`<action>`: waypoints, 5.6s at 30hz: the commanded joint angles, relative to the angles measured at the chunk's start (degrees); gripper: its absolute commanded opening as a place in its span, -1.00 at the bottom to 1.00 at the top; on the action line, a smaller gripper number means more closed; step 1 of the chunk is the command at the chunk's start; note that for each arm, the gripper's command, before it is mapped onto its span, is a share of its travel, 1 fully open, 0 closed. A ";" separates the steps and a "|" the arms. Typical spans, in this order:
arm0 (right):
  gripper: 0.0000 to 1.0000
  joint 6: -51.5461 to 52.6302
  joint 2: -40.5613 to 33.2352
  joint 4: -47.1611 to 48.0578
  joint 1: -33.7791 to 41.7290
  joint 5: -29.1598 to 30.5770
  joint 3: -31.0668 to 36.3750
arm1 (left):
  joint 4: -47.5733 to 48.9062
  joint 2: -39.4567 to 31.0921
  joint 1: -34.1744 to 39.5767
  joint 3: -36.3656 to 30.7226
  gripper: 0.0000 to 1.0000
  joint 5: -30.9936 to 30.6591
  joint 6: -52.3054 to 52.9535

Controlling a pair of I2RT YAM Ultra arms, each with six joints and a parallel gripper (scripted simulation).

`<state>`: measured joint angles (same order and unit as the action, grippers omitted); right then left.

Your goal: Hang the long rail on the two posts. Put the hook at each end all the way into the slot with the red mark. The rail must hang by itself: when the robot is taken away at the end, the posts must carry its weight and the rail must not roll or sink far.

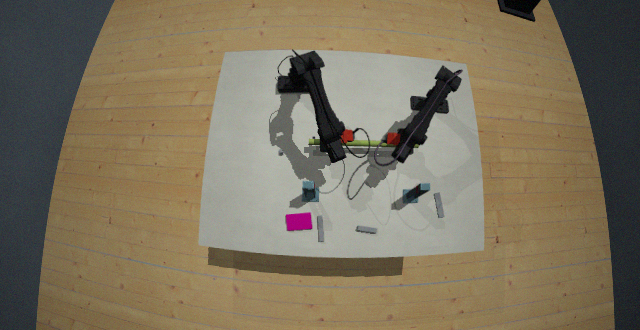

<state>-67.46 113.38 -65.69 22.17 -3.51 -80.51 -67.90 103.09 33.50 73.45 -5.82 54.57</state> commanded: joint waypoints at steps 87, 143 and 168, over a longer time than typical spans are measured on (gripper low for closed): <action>-0.63 -3.00 -2.95 130.97 18.13 42.17 64.23 | 100.59 -11.04 26.88 -56.04 -0.62 59.75 -2.28; 0.45 0.23 -7.66 120.55 19.16 40.66 66.00 | 92.73 -13.62 29.95 -56.35 0.37 58.36 -7.72; 1.00 11.03 -27.13 99.92 32.08 51.51 69.72 | 57.25 -26.17 44.79 -51.61 1.00 66.27 -29.17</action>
<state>-59.55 87.50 38.85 53.95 45.67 -8.99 -4.16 77.69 77.67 19.05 59.22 29.08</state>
